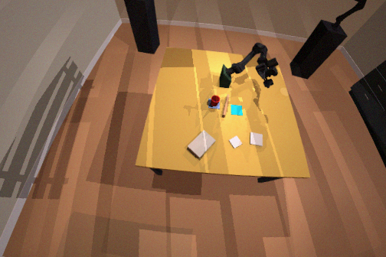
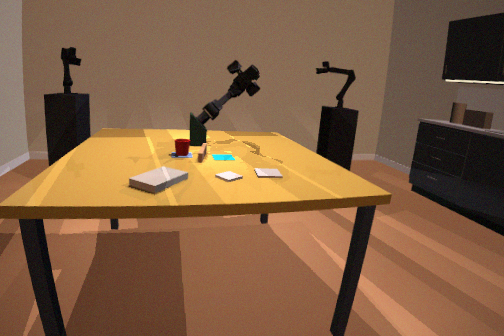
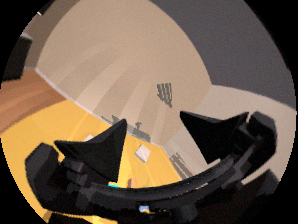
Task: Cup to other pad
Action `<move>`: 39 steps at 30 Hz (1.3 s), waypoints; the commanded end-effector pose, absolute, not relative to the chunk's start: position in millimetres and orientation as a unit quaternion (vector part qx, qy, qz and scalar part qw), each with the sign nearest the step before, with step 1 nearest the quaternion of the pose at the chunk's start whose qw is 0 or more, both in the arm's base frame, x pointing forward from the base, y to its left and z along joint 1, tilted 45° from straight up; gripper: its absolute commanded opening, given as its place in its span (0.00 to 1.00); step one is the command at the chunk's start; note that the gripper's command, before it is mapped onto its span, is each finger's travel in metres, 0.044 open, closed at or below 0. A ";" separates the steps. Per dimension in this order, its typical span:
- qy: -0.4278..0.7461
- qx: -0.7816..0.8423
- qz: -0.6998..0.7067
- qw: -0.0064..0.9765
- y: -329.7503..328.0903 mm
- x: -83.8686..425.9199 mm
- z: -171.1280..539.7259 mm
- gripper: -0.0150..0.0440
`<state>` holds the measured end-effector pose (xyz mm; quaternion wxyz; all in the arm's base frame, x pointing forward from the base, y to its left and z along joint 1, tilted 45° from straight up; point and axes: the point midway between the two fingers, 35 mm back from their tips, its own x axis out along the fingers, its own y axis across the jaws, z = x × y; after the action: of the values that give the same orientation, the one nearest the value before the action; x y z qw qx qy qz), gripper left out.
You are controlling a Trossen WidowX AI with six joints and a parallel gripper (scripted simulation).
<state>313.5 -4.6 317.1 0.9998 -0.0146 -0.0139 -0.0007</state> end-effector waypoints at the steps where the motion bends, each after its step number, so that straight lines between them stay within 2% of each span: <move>1: -0.008 -0.020 0.000 1.000 -4.8 315.3 314.4 0.89; 10: 0.275 -0.216 0.111 0.930 -20.6 360.8 171.2 0.50; 16: 0.407 -0.270 0.264 0.832 -28.1 349.0 77.5 0.50; 21: 0.454 -0.261 0.394 0.756 -28.6 323.9 20.7 0.50; 30: 0.422 -0.155 0.607 0.656 -19.0 264.3 -46.2 0.50; 39: 0.414 -0.143 0.620 0.651 -20.3 256.0 -51.2 0.50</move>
<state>257.4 -21.1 -50.0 0.6529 -0.1525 0.4312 0.6038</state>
